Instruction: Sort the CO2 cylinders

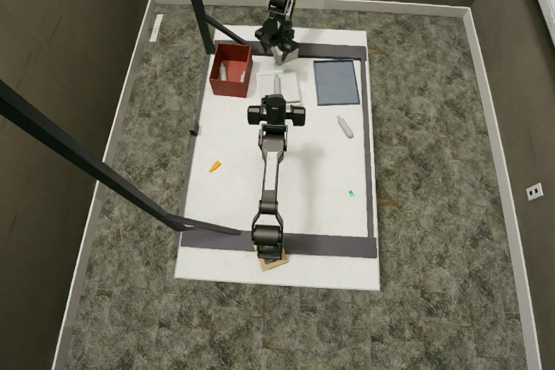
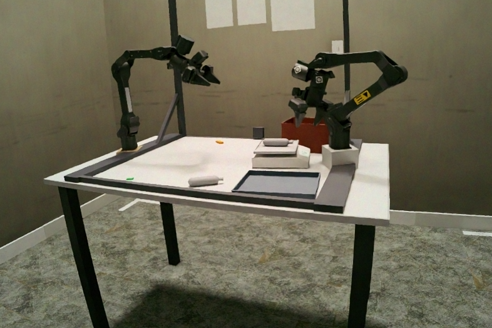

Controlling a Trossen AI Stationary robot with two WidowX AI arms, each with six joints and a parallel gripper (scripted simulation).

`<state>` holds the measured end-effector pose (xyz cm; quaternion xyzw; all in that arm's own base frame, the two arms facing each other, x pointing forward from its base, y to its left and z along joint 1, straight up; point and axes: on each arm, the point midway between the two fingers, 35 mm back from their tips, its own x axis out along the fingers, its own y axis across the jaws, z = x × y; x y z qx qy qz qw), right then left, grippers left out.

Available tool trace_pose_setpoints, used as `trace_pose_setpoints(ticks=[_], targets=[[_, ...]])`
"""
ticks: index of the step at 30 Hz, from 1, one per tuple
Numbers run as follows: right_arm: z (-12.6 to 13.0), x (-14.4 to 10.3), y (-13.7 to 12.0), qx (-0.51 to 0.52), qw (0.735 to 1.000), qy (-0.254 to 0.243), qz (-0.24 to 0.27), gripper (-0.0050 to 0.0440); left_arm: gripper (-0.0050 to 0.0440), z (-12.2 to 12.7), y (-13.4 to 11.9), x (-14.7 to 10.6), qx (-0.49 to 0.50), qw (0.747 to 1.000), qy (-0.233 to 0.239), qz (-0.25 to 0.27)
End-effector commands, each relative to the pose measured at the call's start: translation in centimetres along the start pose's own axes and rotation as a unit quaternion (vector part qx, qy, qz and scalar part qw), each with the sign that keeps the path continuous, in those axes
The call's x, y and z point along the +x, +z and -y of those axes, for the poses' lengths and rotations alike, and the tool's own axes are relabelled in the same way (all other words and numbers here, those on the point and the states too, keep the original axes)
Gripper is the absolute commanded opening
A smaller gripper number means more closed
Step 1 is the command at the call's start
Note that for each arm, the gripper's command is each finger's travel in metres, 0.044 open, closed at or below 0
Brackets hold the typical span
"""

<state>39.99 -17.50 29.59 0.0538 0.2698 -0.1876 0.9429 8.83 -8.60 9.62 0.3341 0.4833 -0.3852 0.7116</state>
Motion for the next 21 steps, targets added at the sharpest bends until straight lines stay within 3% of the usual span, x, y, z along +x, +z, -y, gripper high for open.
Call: trace_pose_setpoints(ticks=[1, 9, 21], targets=[[0.04, -0.8, 0.89, 0.0, 1.0, 0.0, 0.014, 0.044, 0.044, 0.37, -0.64, 0.23, -0.076, 0.997, 0.011, 0.005], [0.04, -0.8, 0.89, 0.0, 1.0, 0.0, 0.014, 0.044, 0.044, 0.64, -1.18, 0.51, -0.179, 0.984, 0.01, 0.011], [0.04, -0.8, 0.89, 0.0, 1.0, 0.0, 0.014, 0.044, 0.044, 0.65, -1.21, 0.53, -0.184, 0.983, 0.01, 0.011]])
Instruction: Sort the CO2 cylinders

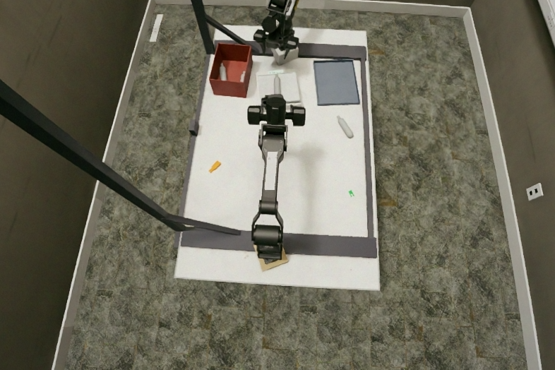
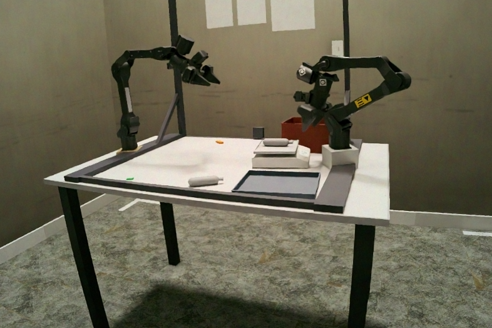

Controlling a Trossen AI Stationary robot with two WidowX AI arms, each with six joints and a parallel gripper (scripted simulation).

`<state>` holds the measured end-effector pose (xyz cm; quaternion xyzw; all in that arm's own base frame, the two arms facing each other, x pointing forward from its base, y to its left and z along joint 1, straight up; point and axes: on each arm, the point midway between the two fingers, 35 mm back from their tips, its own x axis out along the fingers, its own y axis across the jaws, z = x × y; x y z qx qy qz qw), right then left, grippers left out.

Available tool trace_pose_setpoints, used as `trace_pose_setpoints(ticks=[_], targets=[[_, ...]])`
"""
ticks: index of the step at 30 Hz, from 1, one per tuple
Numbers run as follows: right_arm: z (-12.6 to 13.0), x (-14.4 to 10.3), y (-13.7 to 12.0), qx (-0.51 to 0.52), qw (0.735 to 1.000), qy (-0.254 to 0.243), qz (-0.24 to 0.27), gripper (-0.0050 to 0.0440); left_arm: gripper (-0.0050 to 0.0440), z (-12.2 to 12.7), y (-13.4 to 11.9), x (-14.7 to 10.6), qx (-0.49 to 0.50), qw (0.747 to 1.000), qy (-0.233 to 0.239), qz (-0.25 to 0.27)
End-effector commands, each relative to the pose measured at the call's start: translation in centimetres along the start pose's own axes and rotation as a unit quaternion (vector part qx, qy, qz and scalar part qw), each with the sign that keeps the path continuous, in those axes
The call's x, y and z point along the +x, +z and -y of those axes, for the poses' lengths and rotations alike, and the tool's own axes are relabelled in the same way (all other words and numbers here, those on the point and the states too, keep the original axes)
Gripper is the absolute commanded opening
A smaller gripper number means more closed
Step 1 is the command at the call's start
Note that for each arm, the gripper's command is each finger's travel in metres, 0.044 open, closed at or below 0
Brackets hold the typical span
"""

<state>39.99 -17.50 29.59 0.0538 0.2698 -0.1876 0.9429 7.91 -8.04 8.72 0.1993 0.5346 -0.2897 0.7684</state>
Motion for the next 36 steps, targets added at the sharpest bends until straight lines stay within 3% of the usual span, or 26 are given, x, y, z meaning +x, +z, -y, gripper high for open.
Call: trace_pose_setpoints(ticks=[1, 5, 9, 13, 23, 33, 35, 36], targets=[[0.0, -0.8, 0.9, 0.0, 1.0, 0.0, 0.014, 0.044, 0.044, 0.0, -0.1, 0.0, -0.003, 1.0, 0.002, 0.001], [0.0, -0.8, 0.9, 0.0, 1.0, 0.0, 0.014, 0.044, 0.044, 0.0, -0.1, 0.0, -0.003, 1.0, 0.002, 0.001], [0.0, -0.8, 0.9, 0.0, 1.0, 0.0, 0.014, 0.044, 0.0344, 0.6, 0.8, 0.1, -0.001, 1.0, -0.013, 0.012], [0.0, -0.8, 0.9, 0.0, 1.0, 0.0, 0.014, 0.044, 0.0248, 0.9, 2.2, -0.1, 0.064, 0.998, -0.019, 0.022], [0.0, -0.8, 0.9, 0.0, 1.0, 0.0, 0.014, 0.044, 0.0244, 0.5, 3.4, -0.1, 0.244, 0.97, -0.013, -0.003], [0.0, -0.8, 0.9, 0.0, 1.0, 0.0, 0.014, 0.044, 0.0244, 0.1, 4.4, 0.2, 0.406, 0.913, -0.015, -0.025], [0.0, -0.8, 0.9, 0.0, 1.0, 0.0, 0.014, 0.044, 0.0244, 0.1, 4.4, 0.2, 0.406, 0.913, -0.015, -0.025], [0.0, -0.8, 0.9, 0.0, 1.0, 0.0, 0.014, 0.044, 0.0244, 0.0, 4.6, 0.2, 0.435, 0.9, -0.017, -0.029]])
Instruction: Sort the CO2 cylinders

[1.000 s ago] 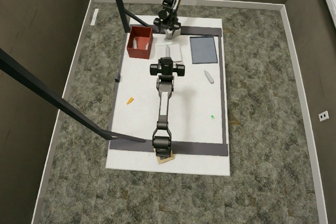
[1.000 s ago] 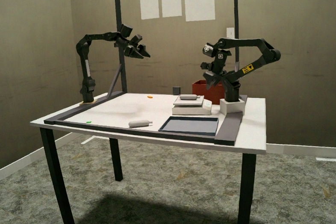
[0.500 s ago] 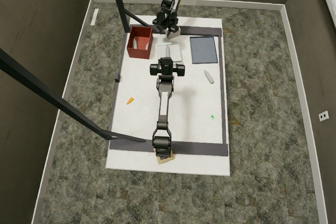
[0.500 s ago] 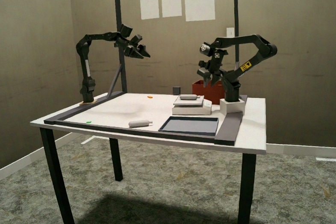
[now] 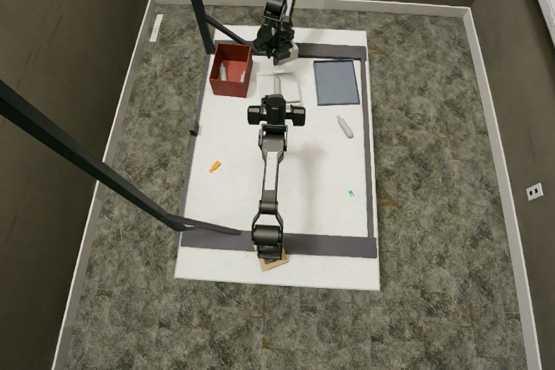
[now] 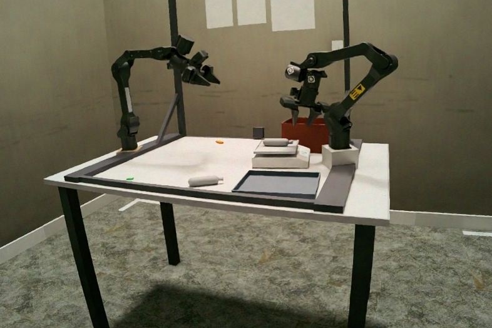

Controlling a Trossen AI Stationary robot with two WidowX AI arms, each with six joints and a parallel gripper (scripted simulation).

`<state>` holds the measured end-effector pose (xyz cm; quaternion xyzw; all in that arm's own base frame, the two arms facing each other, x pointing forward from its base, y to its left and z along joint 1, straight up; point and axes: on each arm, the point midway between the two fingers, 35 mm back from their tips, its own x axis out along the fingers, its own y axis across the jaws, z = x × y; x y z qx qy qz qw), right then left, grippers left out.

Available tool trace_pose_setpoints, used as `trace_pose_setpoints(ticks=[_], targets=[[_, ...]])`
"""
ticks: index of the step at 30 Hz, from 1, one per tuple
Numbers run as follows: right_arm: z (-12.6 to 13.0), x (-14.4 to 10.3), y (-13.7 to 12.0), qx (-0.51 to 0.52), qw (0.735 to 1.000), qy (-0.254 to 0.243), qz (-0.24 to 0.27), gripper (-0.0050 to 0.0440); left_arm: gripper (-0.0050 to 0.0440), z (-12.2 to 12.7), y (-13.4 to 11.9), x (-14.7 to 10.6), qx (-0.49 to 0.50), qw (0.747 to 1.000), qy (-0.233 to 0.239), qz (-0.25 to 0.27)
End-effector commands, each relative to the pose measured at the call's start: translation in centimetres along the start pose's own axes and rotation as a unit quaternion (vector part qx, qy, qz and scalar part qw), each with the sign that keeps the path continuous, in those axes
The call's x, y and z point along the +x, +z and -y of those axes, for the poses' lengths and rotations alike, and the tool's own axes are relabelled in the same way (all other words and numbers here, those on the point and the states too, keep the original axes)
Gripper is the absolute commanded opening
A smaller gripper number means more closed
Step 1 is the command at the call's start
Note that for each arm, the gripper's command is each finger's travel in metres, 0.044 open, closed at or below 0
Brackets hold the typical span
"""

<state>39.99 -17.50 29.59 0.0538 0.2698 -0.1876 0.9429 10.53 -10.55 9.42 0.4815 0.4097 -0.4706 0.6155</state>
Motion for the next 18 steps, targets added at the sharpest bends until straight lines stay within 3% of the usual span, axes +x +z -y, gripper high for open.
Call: trace_pose_setpoints(ticks=[1, 14, 16, 18], targets=[[0.0, -0.8, 0.9, 0.0, 1.0, 0.0, 0.014, 0.044, 0.0244, -0.9, 0.6, -0.4, 0.087, 0.996, -0.008, 0.003], [0.0, -0.8, 0.9, 0.0, 1.0, 0.0, 0.014, 0.044, 0.0244, -2.4, 1.2, 0.2, 0.312, 0.95, -0.033, -0.016], [0.0, -0.8, 0.9, 0.0, 1.0, 0.0, 0.014, 0.044, 0.0244, -2.4, 1.2, 0.2, 0.312, 0.95, -0.033, -0.016], [0.0, -0.8, 0.9, 0.0, 1.0, 0.0, 0.014, 0.044, 0.0244, -2.7, 1.2, 0.4, 0.368, 0.929, -0.04, -0.018]])
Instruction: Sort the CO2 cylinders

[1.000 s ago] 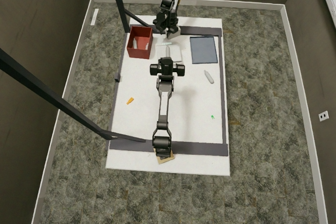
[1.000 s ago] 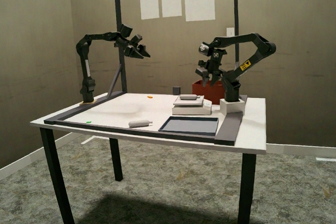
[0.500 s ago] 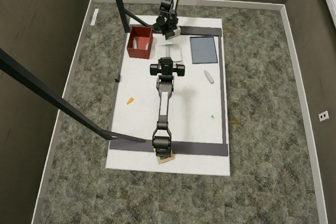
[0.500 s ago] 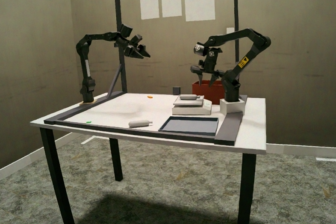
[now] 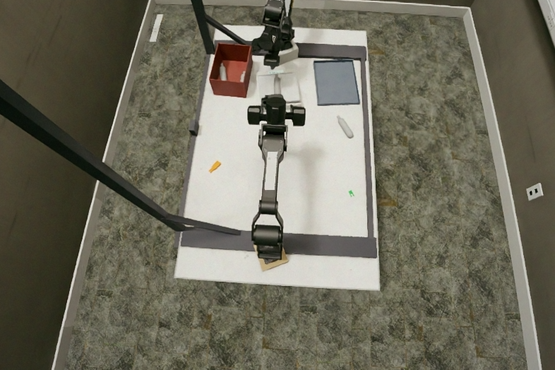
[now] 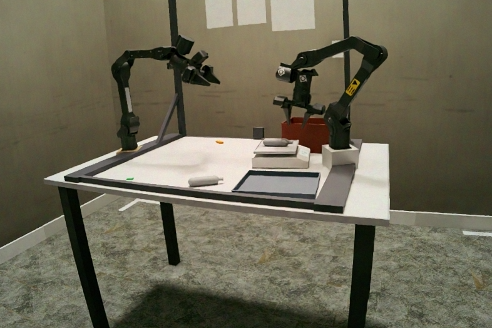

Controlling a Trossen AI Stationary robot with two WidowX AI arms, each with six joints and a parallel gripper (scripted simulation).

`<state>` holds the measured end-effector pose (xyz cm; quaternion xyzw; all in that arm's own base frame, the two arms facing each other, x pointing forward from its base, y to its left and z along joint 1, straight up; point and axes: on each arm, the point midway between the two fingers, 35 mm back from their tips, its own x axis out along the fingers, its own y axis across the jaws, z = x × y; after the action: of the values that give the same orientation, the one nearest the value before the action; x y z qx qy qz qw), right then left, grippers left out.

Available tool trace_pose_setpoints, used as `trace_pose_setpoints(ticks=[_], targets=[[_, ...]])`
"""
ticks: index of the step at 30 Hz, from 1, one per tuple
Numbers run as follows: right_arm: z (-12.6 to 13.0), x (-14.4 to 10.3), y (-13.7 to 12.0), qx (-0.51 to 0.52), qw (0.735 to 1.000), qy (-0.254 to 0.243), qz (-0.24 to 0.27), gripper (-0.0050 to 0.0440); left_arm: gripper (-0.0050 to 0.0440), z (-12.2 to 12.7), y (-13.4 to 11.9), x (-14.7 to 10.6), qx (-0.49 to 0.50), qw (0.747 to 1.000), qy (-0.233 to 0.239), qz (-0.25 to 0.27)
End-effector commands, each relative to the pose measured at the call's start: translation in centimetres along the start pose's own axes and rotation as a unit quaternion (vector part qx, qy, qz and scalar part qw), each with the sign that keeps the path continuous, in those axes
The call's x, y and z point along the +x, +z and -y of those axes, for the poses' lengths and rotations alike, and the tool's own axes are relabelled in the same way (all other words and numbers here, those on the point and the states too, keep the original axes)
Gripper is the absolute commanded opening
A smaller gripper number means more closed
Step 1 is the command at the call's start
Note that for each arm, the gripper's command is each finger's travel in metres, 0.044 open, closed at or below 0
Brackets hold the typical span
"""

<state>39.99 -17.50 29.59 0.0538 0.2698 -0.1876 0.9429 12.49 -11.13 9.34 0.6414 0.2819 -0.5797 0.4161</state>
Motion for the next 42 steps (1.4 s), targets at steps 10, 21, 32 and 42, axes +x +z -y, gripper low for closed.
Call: trace_pose_setpoints(ticks=[10, 21, 32, 42], targets=[[0.0, -0.8, 0.9, 0.0, 1.0, 0.0, 0.014, 0.044, 0.0244, -2.3, -0.5, 0.4, 0.252, 0.967, -0.028, 0.007], [0.0, -0.8, 0.9, 0.0, 1.0, 0.0, 0.014, 0.044, 0.0244, -3.6, -1.0, 1.3, 0.428, 0.902, -0.051, 0.019], [0.0, -0.8, 0.9, 0.0, 1.0, 0.0, 0.014, 0.044, 0.0244, -4.6, -1.6, 2.3, 0.571, 0.817, -0.068, 0.038], [0.0, -0.8, 0.9, 0.0, 1.0, 0.0, 0.014, 0.044, 0.0244, -5.2, -2.1, 3.0, 0.659, 0.747, -0.074, 0.054]])
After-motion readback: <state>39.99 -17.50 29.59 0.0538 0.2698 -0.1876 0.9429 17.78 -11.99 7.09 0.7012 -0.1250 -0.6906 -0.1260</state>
